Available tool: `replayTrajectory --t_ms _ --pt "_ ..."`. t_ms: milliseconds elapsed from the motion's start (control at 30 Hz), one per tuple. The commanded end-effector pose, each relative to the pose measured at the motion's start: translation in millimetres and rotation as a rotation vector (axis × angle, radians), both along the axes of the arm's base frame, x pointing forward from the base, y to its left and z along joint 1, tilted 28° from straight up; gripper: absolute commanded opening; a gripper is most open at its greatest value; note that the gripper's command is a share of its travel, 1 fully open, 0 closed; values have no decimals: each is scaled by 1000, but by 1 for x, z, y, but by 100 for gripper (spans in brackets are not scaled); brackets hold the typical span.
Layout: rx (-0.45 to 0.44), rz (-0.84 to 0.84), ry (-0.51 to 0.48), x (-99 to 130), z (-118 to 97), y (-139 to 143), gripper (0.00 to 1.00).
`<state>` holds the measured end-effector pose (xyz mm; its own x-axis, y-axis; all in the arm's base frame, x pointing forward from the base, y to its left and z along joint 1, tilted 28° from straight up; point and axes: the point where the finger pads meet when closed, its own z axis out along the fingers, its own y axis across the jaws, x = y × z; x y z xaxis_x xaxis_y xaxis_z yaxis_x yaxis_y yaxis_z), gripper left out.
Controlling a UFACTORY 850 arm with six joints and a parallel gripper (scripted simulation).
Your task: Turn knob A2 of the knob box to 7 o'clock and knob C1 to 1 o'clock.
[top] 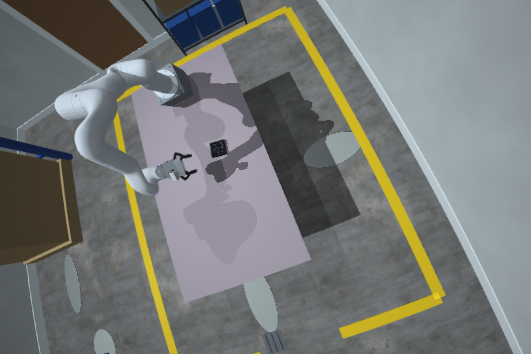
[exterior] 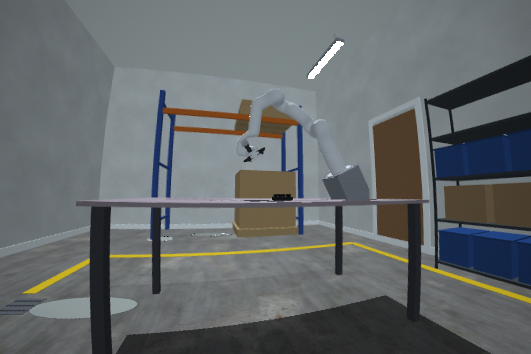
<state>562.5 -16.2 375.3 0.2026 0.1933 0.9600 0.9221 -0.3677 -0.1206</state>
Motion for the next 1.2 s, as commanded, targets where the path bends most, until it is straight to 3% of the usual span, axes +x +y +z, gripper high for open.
replayTrajectory --t_ms 0,67,400,767,1133,1167 --pt "5 -85 -48 25 0 11 100" --pt "5 -161 -78 45 -1 17 100" --pt "-14 -398 -126 96 -10 29 100" --pt "-58 -621 -112 127 -29 30 100" --pt "-109 -787 -59 138 -53 28 100" --pt "-129 -839 -32 138 -63 28 100"
